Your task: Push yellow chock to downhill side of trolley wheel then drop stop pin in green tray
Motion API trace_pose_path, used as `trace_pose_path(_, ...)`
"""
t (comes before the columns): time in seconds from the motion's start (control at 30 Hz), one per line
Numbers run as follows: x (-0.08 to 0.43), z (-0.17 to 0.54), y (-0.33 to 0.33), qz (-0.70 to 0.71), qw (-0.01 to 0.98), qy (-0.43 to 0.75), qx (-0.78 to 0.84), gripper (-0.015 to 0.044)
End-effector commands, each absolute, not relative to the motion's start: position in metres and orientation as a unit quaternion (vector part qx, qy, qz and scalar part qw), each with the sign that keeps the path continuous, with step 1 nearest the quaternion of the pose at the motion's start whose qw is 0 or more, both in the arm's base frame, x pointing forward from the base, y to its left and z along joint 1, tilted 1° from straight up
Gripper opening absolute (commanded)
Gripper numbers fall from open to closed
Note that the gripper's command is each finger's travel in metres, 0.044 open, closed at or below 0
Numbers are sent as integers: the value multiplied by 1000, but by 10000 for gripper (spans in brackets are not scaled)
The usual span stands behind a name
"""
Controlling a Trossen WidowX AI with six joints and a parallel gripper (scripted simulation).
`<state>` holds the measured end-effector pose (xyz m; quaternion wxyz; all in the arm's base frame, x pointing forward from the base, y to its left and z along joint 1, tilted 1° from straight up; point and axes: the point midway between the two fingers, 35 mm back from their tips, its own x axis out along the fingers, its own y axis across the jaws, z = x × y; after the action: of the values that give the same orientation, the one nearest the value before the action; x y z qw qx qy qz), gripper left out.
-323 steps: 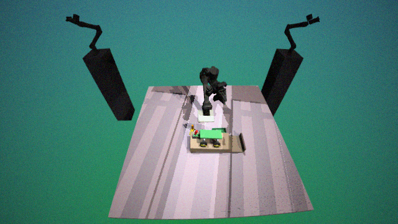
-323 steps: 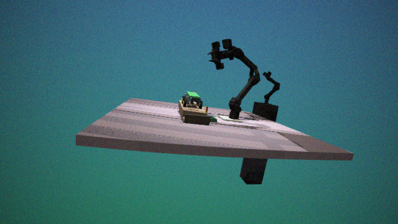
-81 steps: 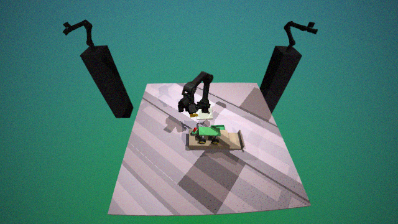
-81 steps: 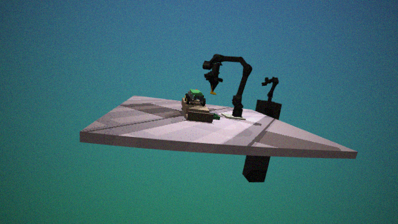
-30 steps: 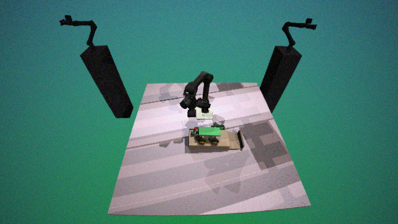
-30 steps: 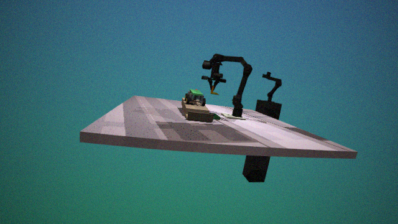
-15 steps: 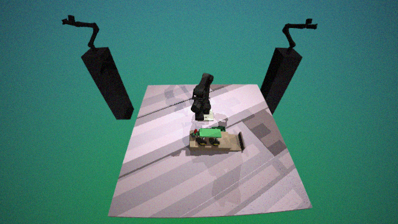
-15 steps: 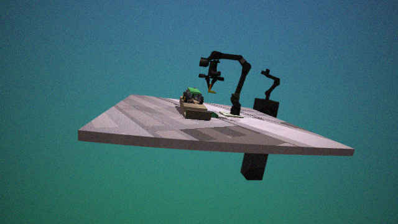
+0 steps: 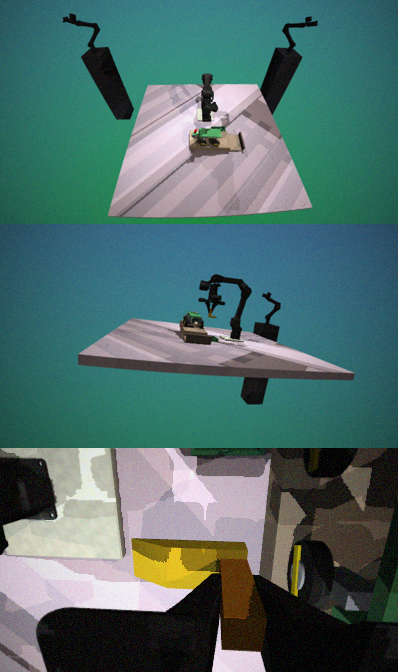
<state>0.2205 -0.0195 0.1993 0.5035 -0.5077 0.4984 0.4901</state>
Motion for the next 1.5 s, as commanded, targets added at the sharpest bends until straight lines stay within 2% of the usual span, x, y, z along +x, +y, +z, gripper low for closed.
trace_pose_path(0.0,224,197,-6,491,502,500,-506,0)
trace_pose_path(1.47,256,182,159,494,507,496,-503,0)
